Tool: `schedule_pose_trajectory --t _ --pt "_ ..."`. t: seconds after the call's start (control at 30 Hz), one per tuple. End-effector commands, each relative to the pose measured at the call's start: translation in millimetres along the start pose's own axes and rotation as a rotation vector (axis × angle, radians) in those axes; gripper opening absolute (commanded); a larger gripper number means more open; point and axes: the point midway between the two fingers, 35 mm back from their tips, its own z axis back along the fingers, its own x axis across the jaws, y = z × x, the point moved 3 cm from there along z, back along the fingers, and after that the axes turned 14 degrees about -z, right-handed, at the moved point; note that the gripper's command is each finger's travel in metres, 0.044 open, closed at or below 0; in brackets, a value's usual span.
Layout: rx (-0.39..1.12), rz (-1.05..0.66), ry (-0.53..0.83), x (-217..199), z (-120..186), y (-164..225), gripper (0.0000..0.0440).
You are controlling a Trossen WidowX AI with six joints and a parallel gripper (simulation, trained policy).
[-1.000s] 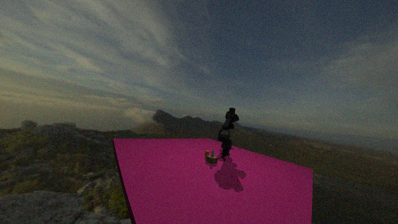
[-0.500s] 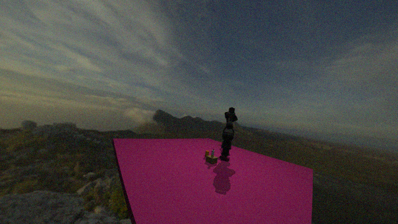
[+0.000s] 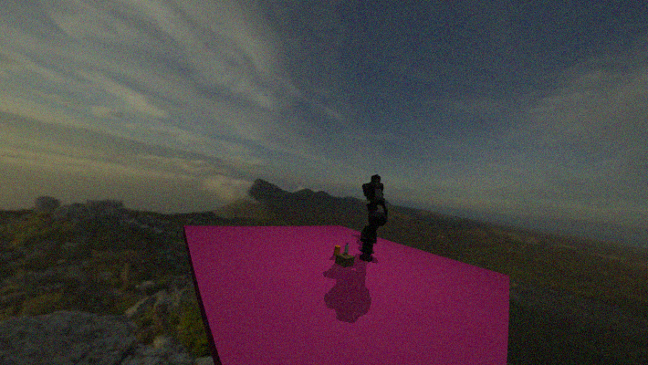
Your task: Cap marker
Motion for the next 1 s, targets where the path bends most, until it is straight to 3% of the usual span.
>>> schedule_pose_trajectory --t 0.0,0.97 --pt "0.027 0.021 0.03 0.1 -5.4 3.8 0.0318" --pt "0.242 0.154 0.207 -9.8 -35.7 44.0 0.0316"
